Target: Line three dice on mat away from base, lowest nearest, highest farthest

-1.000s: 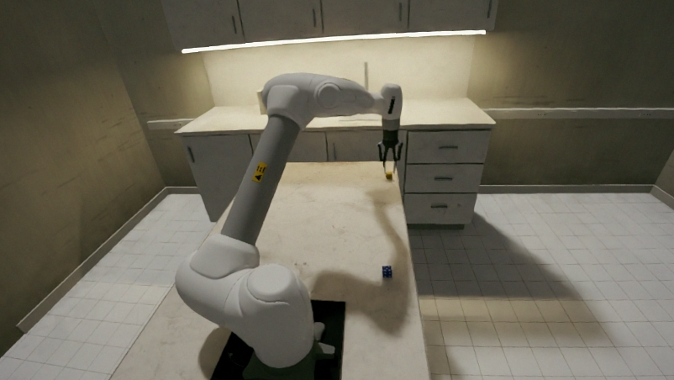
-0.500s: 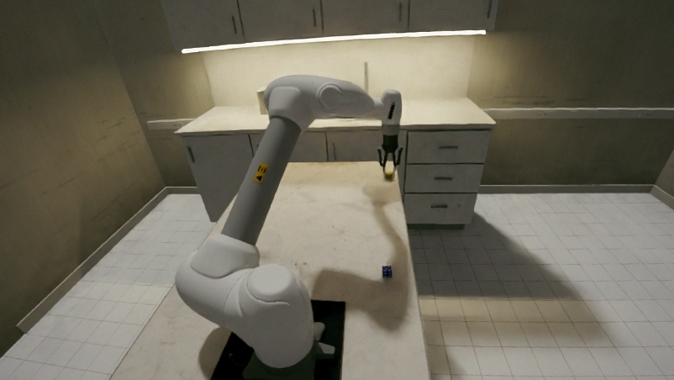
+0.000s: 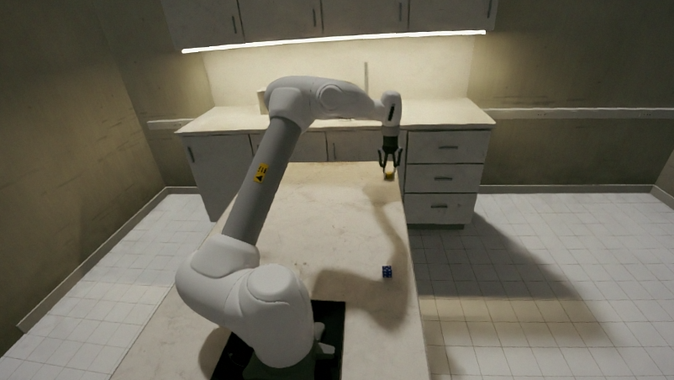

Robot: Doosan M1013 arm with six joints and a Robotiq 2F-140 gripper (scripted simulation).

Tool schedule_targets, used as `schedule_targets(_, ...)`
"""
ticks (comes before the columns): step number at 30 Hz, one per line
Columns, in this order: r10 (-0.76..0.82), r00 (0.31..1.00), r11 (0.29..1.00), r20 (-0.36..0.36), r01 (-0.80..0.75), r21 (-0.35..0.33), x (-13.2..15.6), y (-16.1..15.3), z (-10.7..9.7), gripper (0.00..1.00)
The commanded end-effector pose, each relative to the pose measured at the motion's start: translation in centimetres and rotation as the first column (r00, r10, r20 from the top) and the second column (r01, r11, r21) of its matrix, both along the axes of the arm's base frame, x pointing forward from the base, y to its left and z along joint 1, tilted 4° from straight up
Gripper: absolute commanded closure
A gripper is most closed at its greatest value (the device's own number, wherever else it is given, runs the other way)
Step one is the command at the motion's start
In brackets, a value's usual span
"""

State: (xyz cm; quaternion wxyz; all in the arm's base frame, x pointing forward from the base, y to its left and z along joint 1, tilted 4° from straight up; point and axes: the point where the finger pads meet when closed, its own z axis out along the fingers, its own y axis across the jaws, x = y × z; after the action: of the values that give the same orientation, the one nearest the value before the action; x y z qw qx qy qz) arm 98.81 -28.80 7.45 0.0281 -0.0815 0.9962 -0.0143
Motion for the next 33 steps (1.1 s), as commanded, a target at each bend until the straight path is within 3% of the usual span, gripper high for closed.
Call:
schedule_targets(1, 0.0, 1.0, 1.0, 0.002, 0.0, 0.0, 0.05, 0.0, 0.18, 0.65)
schedule_targets(29, 0.0, 1.0, 1.0, 0.002, 0.0, 0.0, 0.05, 0.0, 0.18, 0.65)
schedule_targets(30, 0.0, 1.0, 1.0, 0.002, 0.0, 0.0, 0.05, 0.0, 0.18, 0.76)
schedule_targets(33, 0.0, 1.0, 1.0, 0.002, 0.0, 0.0, 0.05, 0.0, 0.18, 0.76)
